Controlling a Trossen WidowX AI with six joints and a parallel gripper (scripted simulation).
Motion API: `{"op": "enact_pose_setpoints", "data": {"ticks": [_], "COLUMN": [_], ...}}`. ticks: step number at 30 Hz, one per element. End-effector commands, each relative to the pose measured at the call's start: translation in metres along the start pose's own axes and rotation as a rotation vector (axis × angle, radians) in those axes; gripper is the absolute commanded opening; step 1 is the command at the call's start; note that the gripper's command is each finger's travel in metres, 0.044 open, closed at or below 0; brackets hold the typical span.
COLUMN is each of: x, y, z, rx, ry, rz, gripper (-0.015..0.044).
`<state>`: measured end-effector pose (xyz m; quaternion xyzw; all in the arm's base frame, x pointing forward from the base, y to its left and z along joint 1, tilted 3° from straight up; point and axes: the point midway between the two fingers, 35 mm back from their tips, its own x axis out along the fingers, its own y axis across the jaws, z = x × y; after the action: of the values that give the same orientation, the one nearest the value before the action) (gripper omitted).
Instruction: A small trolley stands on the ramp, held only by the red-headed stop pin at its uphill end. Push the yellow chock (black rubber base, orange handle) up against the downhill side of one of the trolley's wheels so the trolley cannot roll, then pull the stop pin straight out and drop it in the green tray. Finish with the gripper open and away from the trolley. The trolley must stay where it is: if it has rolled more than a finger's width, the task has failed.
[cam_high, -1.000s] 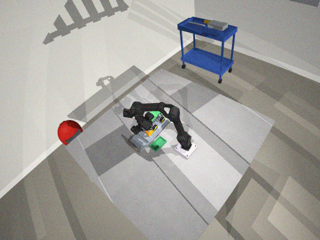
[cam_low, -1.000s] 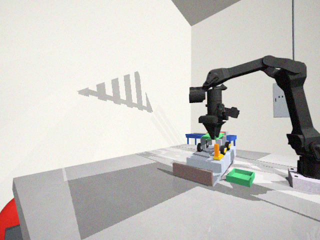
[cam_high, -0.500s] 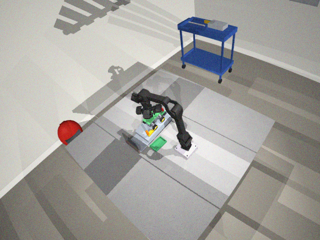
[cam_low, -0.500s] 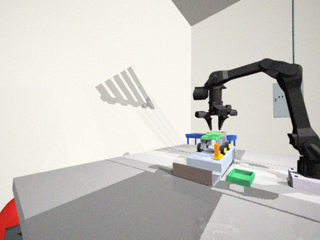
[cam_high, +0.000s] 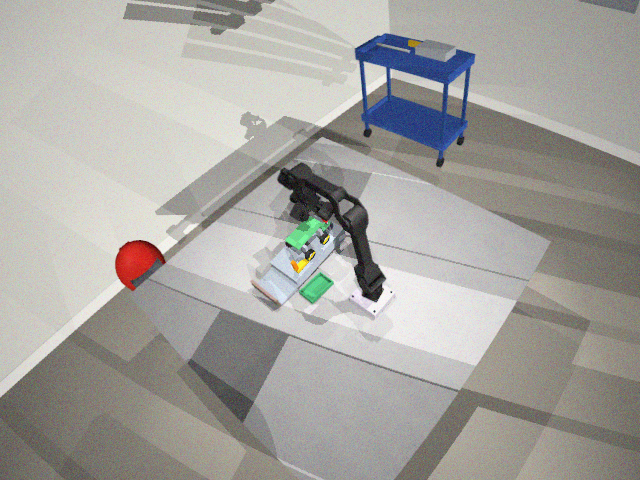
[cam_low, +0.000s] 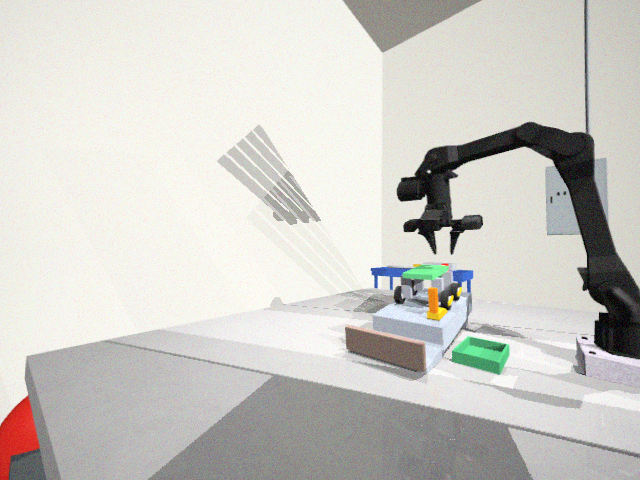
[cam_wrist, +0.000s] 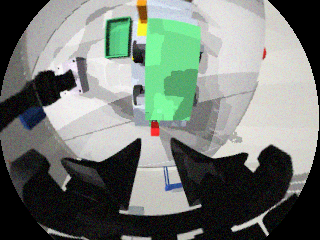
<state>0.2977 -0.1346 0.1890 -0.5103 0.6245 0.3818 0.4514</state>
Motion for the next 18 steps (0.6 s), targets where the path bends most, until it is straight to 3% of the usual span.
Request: {"op": "enact_pose_setpoints", "data": {"ticks": [1, 18], "x": [0.002, 0.027], "y": [0.000, 0.000], "z": [-0.002, -0.002], "rx": [0.013, 0.013], "ry": [0.006, 0.007], "rz": [0.006, 0.006], "gripper": [0.0190, 0.0190]}}
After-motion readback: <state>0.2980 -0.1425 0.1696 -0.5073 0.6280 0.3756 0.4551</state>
